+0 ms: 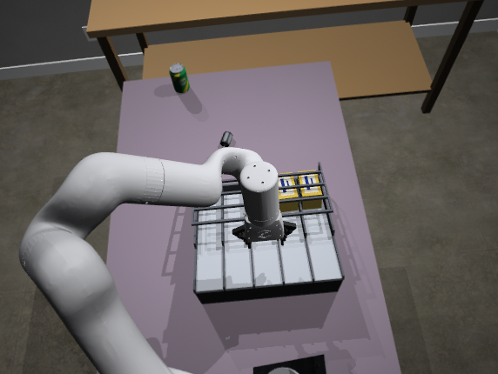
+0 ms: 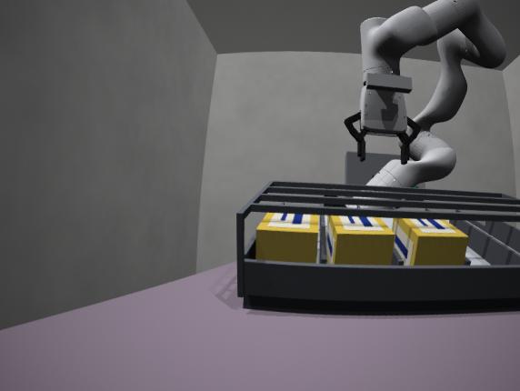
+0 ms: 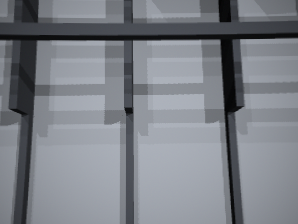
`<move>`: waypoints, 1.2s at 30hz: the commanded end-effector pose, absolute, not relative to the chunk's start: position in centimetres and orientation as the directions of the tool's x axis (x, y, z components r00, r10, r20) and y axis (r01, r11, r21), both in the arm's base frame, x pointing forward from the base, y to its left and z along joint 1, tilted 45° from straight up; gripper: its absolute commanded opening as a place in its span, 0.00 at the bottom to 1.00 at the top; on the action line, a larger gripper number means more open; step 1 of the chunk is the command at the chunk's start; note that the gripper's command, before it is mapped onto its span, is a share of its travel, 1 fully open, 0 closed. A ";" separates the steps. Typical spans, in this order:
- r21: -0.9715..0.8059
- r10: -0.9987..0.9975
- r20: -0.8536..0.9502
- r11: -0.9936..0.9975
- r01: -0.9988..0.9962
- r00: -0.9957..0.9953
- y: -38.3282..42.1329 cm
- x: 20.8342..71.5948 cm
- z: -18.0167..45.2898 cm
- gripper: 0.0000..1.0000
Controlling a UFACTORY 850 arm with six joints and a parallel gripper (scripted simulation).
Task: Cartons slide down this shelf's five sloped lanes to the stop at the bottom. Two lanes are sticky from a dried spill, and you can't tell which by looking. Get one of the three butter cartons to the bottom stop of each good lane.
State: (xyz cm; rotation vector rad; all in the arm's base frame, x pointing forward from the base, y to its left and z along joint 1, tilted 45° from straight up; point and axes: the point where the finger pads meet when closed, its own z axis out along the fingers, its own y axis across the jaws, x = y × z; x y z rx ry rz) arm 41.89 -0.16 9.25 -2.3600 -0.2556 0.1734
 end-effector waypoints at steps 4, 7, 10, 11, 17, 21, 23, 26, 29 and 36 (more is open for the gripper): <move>-0.703 0.178 0.020 -0.697 0.140 0.984 -2.9 42.1 12.3 1.00; -0.703 0.178 0.020 -0.697 0.140 0.984 -2.9 42.1 12.3 1.00; -0.703 0.178 0.020 -0.697 0.140 0.984 -2.9 42.1 12.3 1.00; -0.702 0.181 0.016 -0.698 0.140 0.983 -3.6 36.9 16.9 1.00; -0.702 0.181 0.016 -0.698 0.140 0.983 -3.9 34.8 18.8 1.00; -0.702 0.181 0.016 -0.698 0.140 0.983 -3.9 34.8 18.8 1.00; -0.702 0.181 0.016 -0.698 0.140 0.983 -3.9 34.8 18.8 1.00; -0.702 0.181 0.016 -0.698 0.140 0.983 -3.9 34.8 18.8 1.00; -0.702 0.181 0.016 -0.698 0.140 0.983 -3.9 35.0 18.6 1.00; -0.702 0.181 0.016 -0.698 0.140 0.983 -3.9 35.0 18.6 1.00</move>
